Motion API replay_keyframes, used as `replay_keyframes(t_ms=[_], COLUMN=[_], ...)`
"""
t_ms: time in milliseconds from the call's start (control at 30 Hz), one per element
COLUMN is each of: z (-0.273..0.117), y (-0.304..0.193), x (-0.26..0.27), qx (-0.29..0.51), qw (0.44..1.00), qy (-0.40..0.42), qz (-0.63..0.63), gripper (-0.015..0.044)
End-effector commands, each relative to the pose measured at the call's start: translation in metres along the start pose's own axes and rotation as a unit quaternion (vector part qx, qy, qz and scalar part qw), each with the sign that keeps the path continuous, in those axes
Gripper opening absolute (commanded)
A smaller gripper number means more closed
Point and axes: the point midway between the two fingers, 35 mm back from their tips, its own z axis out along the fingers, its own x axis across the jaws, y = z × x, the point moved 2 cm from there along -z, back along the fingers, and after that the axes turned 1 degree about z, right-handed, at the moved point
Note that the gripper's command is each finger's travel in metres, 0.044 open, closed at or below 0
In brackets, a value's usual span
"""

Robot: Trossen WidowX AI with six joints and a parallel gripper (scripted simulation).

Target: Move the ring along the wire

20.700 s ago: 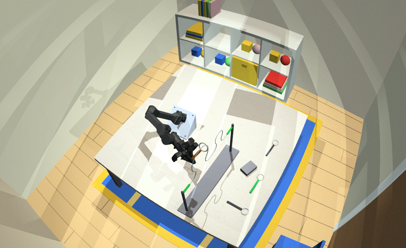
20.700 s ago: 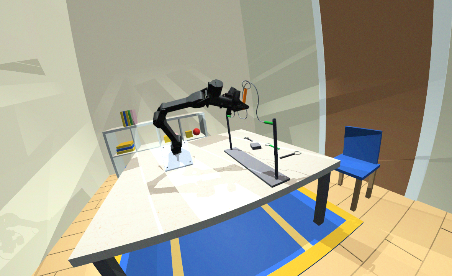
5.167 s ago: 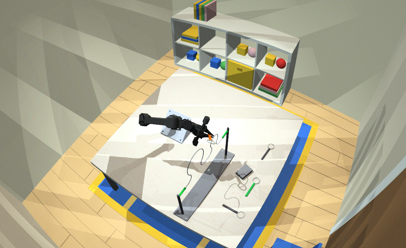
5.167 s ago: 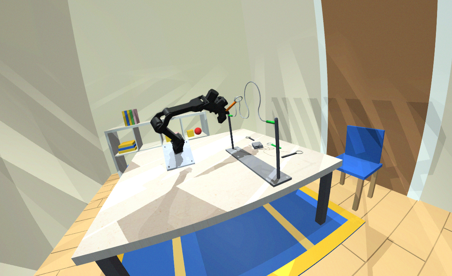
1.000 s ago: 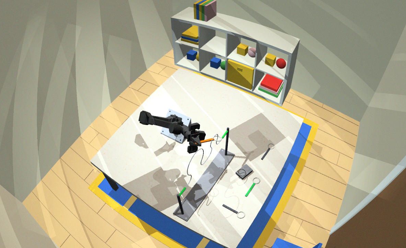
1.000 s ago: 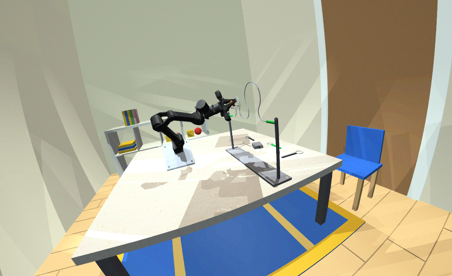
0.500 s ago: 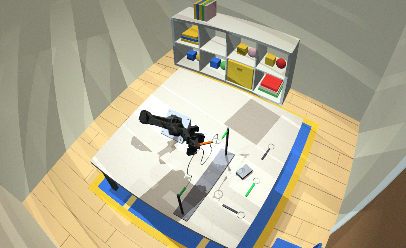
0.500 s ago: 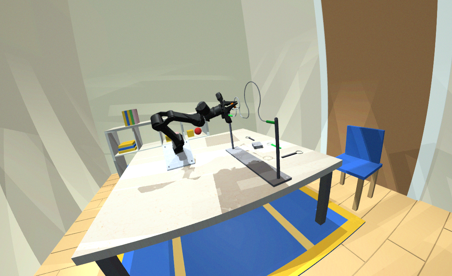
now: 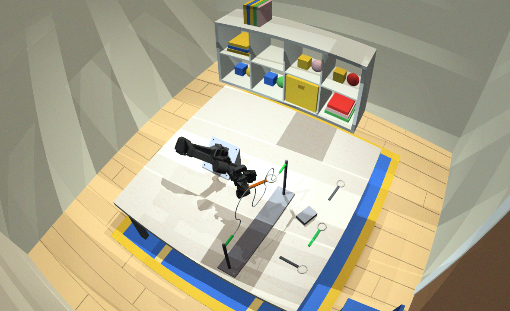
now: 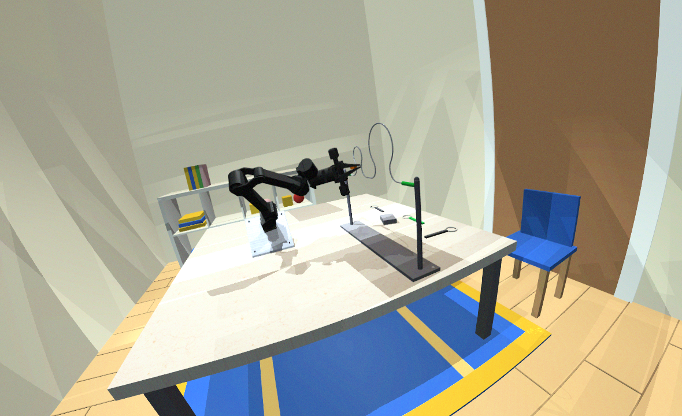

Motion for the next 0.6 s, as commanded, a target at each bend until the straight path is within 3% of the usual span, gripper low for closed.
replay_keyframes(t_ms=[0,567], z=[-0.003,-0.015], y=[0.003,0.014], x=[0.016,0.059], qx=[0.003,0.024], qw=[0.999,0.978], qy=[0.026,0.104], qz=[0.039,0.178], gripper=[-0.0150,-0.0150])
